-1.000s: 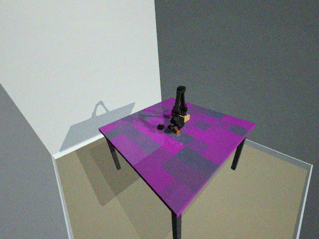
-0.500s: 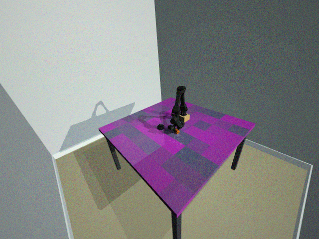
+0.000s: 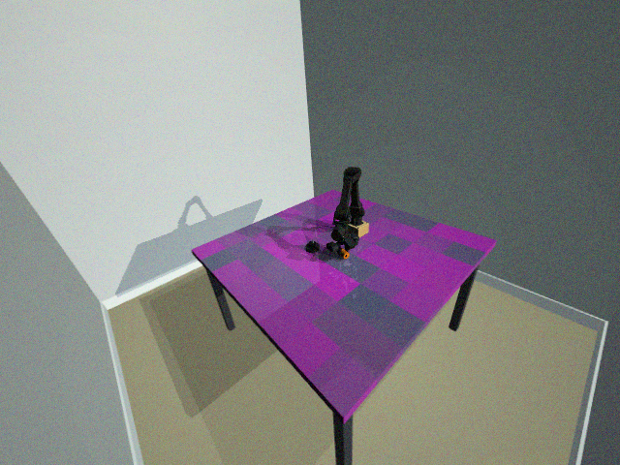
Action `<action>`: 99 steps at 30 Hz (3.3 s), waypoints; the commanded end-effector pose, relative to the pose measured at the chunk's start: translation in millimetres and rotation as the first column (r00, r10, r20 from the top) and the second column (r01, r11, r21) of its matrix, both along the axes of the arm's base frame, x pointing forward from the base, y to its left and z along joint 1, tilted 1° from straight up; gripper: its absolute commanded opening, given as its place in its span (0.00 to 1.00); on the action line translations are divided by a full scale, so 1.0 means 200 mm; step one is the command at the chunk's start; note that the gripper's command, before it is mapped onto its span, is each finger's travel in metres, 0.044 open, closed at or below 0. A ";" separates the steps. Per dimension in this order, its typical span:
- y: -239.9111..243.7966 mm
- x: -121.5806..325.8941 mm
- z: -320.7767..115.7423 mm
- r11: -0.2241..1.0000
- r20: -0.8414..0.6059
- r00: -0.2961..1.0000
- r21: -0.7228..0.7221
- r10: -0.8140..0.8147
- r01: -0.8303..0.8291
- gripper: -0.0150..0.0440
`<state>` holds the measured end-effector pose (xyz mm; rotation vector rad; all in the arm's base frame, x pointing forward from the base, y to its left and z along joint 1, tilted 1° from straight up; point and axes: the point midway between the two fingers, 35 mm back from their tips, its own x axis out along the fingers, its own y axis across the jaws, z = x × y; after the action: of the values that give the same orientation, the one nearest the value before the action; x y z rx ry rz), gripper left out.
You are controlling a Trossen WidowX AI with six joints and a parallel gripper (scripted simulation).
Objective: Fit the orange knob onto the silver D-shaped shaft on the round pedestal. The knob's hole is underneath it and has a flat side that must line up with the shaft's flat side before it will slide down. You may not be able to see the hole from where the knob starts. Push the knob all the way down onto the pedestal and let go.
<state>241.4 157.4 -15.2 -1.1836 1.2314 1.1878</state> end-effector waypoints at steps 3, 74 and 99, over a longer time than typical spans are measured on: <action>0.01 0.02 0.04 1.000 0.018 1.000 0.007 -0.026 0.026 0.56; 0.01 0.02 0.04 -0.229 0.000 -0.229 0.014 -0.973 0.973 0.56; 0.01 0.02 0.04 -0.780 -0.006 -0.780 0.007 -0.626 0.626 0.56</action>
<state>244.5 159.6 -9.4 0.6551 1.4676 -0.6422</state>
